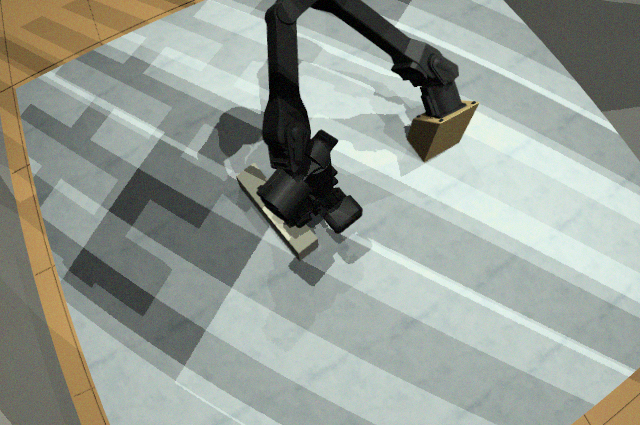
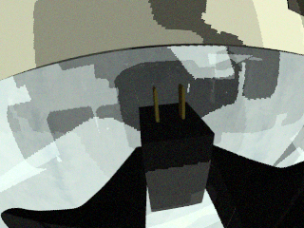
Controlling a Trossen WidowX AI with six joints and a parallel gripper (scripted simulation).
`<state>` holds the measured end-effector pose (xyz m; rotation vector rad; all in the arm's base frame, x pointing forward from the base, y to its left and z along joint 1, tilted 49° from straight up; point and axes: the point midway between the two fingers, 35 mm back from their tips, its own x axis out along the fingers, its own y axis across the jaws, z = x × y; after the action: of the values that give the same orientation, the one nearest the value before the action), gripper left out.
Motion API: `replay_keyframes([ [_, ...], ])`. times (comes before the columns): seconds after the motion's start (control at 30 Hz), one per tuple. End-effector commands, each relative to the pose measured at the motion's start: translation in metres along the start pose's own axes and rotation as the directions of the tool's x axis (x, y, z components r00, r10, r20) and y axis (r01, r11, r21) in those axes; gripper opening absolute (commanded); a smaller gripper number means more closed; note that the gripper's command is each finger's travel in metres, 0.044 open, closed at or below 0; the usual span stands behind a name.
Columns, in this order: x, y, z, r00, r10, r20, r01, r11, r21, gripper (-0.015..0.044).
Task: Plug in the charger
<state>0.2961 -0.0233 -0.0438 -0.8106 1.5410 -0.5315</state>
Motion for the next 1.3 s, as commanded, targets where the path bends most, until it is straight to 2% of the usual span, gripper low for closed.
replay_keyframes([
  [0.0,-0.0004,-0.0016,0.0056,1.0,-0.006,0.003,0.006,1.0,-0.003,0.0],
  [1.27,-0.0009,-0.0032,0.0132,1.0,-0.006,0.003,0.006,1.0,-0.003,0.0],
])
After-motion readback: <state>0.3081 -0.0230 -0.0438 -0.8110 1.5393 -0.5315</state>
